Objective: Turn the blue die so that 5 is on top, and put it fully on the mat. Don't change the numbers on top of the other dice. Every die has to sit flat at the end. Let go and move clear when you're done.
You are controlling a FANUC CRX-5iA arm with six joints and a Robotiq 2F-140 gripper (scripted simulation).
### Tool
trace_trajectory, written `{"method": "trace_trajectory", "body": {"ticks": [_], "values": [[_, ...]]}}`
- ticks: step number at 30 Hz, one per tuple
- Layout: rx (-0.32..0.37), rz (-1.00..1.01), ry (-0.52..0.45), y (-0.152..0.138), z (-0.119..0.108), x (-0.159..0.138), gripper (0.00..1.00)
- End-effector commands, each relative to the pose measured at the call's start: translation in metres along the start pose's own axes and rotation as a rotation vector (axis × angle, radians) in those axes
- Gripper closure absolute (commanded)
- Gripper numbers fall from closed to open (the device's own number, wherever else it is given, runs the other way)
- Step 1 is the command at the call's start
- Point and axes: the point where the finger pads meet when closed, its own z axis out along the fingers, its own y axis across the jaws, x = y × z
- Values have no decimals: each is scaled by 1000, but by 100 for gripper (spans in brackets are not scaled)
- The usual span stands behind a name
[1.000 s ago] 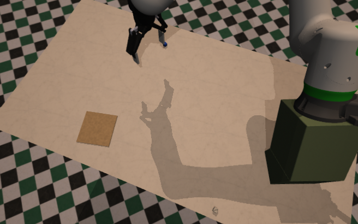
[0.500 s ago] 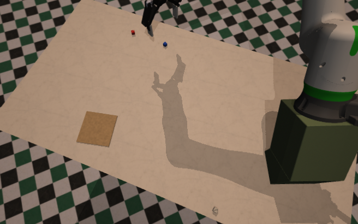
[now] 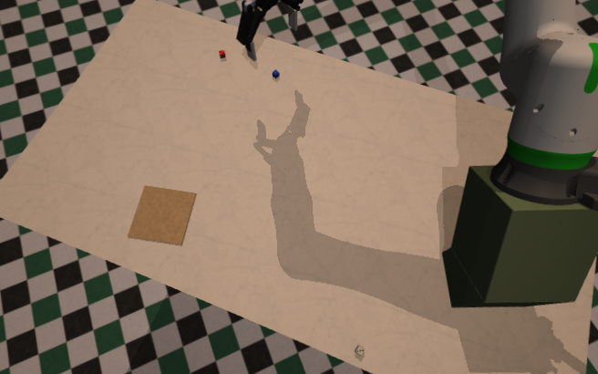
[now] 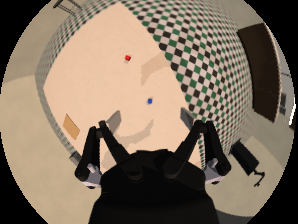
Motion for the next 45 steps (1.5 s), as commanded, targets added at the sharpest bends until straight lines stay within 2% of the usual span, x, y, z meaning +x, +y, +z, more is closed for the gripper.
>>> {"method": "trace_trajectory", "body": {"ticks": [1, 5, 12, 15, 17, 29, 31, 33, 45], "values": [[0, -25, 0, 0, 0, 0, 0], [0, -127, 0, 0, 1, 1, 0], [0, -420, 1, 0, 5, 1, 0], [0, -447, 1, 0, 5, 1, 0], [0, -579, 1, 0, 7, 2, 0], [0, -1010, 1, 0, 12, 3, 0], [0, -1010, 1, 0, 12, 3, 0], [0, -1140, 1, 0, 14, 3, 0], [0, -1559, 0, 0, 19, 4, 0]]}}
